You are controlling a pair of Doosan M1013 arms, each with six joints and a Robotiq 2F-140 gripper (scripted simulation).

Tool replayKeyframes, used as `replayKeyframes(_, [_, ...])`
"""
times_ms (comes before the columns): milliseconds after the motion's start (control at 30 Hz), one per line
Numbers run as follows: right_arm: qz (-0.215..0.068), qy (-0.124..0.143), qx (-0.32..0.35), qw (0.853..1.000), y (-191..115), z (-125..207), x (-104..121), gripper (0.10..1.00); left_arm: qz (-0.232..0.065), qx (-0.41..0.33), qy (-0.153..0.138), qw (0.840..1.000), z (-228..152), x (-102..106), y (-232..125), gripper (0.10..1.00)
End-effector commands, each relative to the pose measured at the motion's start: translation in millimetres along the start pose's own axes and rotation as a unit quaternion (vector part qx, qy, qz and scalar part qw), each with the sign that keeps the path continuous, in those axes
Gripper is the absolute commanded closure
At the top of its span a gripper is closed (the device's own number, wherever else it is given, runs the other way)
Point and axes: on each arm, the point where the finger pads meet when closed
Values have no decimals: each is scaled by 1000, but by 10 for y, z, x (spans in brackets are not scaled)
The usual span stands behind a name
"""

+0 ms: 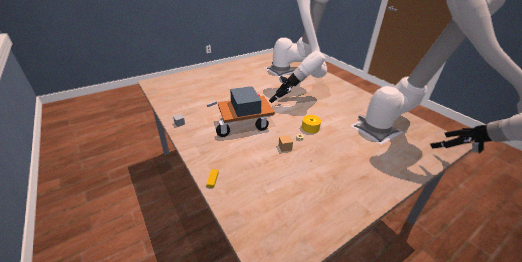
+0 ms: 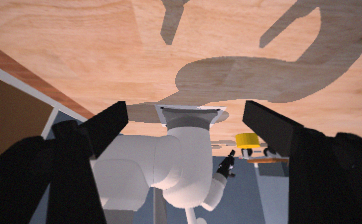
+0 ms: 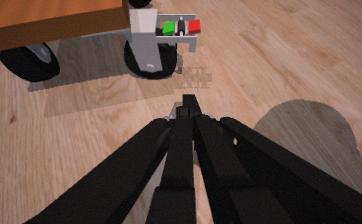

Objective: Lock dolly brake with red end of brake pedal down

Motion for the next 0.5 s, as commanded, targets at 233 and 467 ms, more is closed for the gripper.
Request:
replayKeyframes(233, [-31,-17,3,999,804,241,-703,999,0,0,0,1000,-1,-4,0,98])
replayKeyframes(467, [-148,-46,10,988,1259,502,-698,999,0,0,0,1000,-1,-4,0,98])
Point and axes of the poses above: on each arm, the point where the finger pads meet when closed, its own x axis out along the fingers, its own z axis across the jaws, y = z × x, and after that the axes turned 11 degrees about -x, right-handed
